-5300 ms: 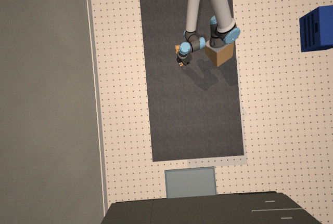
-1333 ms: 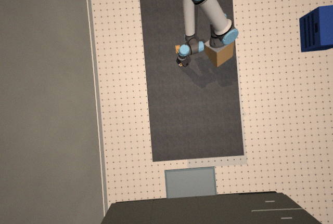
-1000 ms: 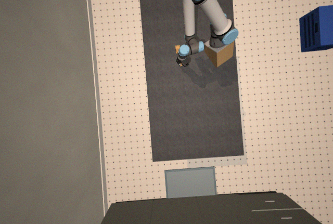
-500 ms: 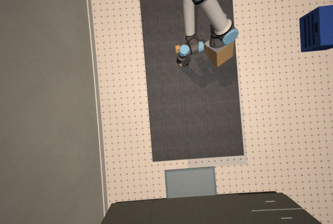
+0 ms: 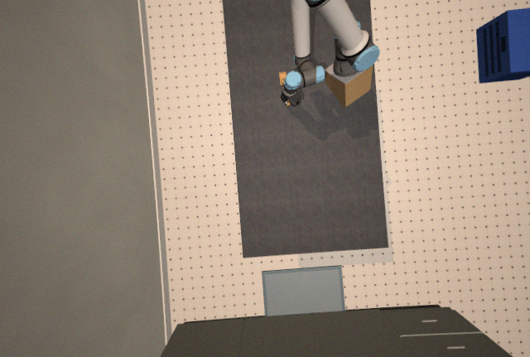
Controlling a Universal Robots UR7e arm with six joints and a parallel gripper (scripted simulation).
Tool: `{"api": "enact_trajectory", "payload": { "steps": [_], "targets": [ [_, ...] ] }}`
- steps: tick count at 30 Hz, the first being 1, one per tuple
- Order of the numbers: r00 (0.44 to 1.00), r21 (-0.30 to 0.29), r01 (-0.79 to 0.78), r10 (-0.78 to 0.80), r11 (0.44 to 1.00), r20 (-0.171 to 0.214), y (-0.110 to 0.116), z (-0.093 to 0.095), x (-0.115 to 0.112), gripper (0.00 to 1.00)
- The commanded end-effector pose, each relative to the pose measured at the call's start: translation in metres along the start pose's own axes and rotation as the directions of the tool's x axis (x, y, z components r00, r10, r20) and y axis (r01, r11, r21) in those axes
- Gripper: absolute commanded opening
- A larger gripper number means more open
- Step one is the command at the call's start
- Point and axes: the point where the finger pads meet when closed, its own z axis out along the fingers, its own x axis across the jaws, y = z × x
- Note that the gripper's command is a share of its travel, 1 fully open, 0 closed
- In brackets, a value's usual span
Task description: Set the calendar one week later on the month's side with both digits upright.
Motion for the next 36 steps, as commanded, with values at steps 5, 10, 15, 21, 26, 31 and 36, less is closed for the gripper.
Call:
{"api": "enact_trajectory", "payload": {
  "steps": [5,10,15,21,26,31,36],
  "targets": [
    [1.000,0.000,0.000,0.000,1.000,-0.001,0.000,-0.002,0.000,0.57],
    [1.000,0.000,0.000,0.000,1.000,-0.001,0.000,-0.009,0.000,0.57],
    [1.000,0.000,0.000,0.000,1.000,-0.001,0.000,-0.016,0.000,0.57],
    [1.000,0.000,0.000,0.000,1.000,-0.001,0.000,-0.037,0.000,0.57],
    [1.000,0.000,0.000,0.000,1.000,-0.001,0.000,-0.057,0.000,0.57],
    [1.000,0.000,0.000,0.000,1.000,-0.001,0.000,-0.069,0.000,0.57],
    [1.000,0.000,0.000,0.000,1.000,-0.001,0.000,-0.086,0.000,0.57]
  ]
}}
